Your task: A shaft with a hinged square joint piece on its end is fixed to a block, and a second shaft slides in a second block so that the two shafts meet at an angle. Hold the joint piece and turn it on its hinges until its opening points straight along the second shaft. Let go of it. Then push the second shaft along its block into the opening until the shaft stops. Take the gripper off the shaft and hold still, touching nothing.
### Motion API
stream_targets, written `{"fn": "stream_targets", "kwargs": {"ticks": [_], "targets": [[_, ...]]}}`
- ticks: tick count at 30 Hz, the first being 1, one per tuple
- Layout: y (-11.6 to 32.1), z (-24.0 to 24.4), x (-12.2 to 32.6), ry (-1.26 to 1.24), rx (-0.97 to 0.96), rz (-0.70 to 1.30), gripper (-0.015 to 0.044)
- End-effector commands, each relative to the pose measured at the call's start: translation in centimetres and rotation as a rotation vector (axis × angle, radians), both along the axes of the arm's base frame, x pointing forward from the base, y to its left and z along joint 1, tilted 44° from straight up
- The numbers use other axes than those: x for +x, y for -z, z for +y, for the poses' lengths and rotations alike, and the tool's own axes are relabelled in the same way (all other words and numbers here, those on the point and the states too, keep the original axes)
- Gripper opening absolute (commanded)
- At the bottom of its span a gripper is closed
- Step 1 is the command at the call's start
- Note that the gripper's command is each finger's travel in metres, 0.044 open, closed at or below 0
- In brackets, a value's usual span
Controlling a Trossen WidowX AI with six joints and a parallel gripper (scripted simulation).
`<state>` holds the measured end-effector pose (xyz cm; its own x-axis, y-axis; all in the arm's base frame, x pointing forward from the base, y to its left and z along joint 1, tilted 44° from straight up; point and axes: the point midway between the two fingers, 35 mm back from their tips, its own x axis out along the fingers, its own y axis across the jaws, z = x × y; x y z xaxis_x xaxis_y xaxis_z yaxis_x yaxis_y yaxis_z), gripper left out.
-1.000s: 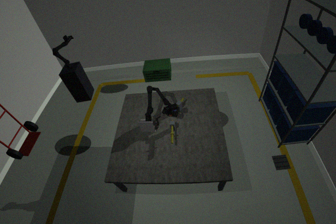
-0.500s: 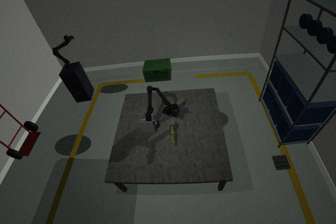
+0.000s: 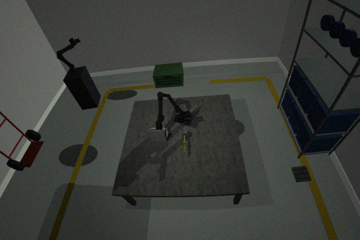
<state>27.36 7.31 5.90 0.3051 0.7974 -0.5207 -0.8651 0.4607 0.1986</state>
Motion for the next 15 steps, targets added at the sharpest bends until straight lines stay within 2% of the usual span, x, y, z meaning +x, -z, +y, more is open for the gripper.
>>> {"fn": "stream_targets", "kwargs": {"ticks": [1,5,15], "targets": [[0.02,0.0,-0.02,0.0,0.0,0.001,0.0331],[0.02,0.0,-0.02,0.0,0.0,0.001,0.0436],[0.02,0.0,-0.02,0.0,0.0,0.001,0.044]]}}
